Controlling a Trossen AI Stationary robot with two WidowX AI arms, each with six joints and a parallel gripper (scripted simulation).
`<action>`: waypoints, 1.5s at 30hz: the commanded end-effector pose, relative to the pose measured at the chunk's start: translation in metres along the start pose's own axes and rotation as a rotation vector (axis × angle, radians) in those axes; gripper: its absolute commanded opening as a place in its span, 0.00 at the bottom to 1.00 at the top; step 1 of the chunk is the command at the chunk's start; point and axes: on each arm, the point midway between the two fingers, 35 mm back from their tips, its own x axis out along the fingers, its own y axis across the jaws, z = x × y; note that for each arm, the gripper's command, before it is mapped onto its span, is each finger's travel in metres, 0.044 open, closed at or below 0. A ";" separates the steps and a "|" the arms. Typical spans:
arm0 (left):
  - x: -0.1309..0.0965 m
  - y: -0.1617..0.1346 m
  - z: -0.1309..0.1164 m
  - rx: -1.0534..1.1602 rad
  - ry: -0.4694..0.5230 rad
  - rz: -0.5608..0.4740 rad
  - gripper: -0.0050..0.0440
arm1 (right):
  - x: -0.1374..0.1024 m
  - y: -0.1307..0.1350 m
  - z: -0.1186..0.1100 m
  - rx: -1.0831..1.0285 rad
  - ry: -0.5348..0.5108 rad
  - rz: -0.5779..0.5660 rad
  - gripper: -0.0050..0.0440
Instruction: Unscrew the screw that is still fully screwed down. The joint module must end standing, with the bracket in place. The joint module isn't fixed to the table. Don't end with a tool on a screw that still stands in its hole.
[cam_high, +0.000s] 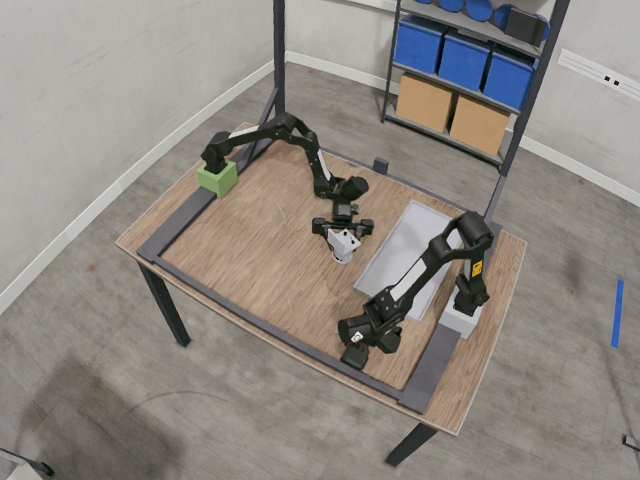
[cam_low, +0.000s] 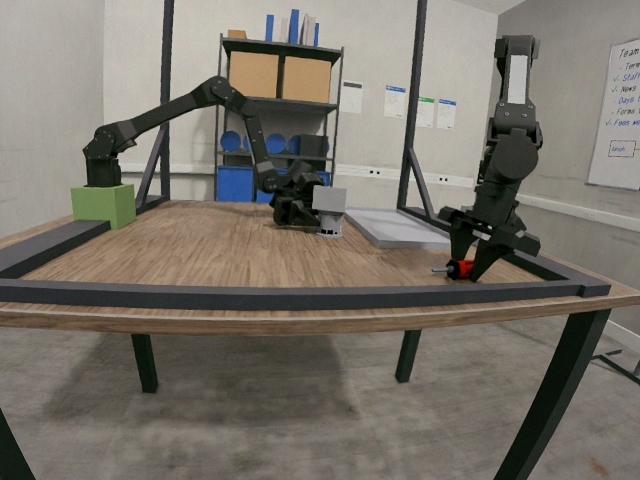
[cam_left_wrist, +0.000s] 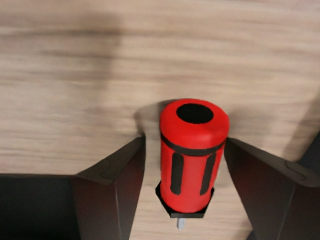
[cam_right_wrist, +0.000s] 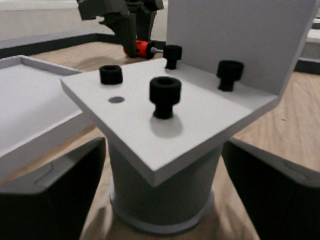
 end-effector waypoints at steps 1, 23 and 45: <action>-0.005 -0.004 -0.006 0.006 0.019 -0.020 0.54 | 0.001 0.006 0.015 0.035 -0.011 0.002 0.77; -0.005 -0.004 -0.006 0.006 0.019 -0.020 0.37 | 0.001 0.006 0.015 0.035 -0.011 0.002 0.66; -0.005 -0.004 -0.006 0.006 0.019 -0.020 0.38 | 0.001 0.006 0.015 0.035 -0.011 0.002 0.63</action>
